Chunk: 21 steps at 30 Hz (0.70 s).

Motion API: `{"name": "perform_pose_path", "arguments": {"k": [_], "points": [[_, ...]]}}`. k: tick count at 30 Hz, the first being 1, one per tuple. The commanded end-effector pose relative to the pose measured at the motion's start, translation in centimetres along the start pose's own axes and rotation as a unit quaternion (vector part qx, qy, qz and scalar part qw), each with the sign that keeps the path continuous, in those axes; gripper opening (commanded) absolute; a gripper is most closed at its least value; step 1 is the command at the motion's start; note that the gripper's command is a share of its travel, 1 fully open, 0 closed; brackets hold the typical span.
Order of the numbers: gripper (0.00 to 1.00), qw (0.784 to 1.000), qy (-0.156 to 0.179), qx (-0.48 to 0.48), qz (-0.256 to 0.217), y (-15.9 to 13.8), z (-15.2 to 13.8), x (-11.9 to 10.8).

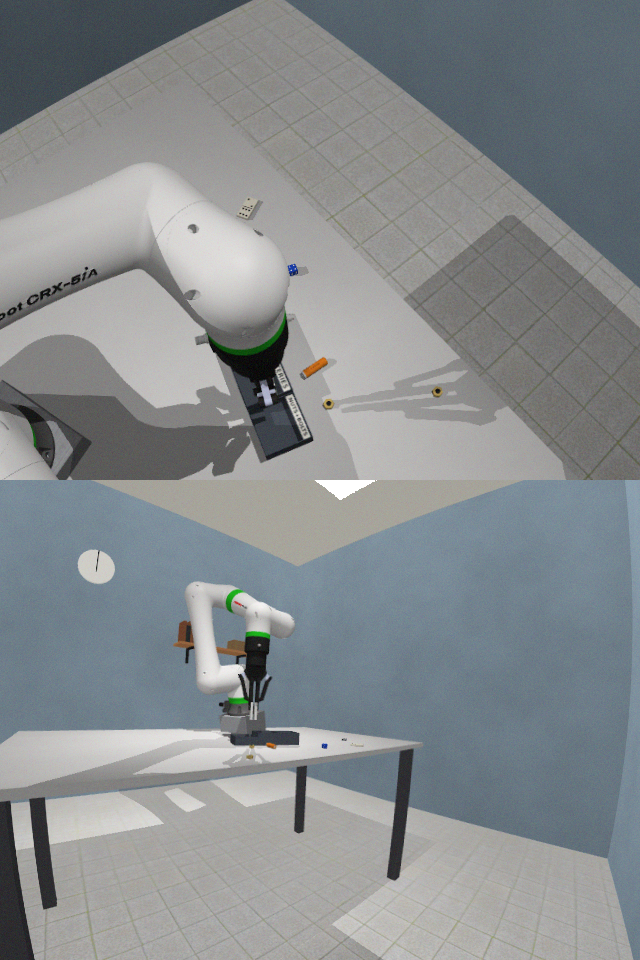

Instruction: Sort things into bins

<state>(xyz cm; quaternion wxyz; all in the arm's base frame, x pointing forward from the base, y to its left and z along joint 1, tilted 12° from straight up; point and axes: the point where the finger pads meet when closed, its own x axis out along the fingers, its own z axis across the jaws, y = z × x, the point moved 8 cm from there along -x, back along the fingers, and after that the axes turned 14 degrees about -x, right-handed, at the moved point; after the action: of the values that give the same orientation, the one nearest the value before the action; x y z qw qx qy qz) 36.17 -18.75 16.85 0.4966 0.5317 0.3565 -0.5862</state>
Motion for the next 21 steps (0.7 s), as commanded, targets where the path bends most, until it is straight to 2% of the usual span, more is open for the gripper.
{"name": "perform_pose_path", "arguments": {"k": [1, 8, 21], "points": [[0.15, 1.000, 0.002, -0.001, 0.000, -0.4, 2.8, 1.5], [0.15, 1.000, 0.002, -0.001, 0.000, -0.4, 2.8, 1.5], [0.15, 1.000, 0.002, -0.001, 0.000, -0.4, 2.8, 5.0]]}}
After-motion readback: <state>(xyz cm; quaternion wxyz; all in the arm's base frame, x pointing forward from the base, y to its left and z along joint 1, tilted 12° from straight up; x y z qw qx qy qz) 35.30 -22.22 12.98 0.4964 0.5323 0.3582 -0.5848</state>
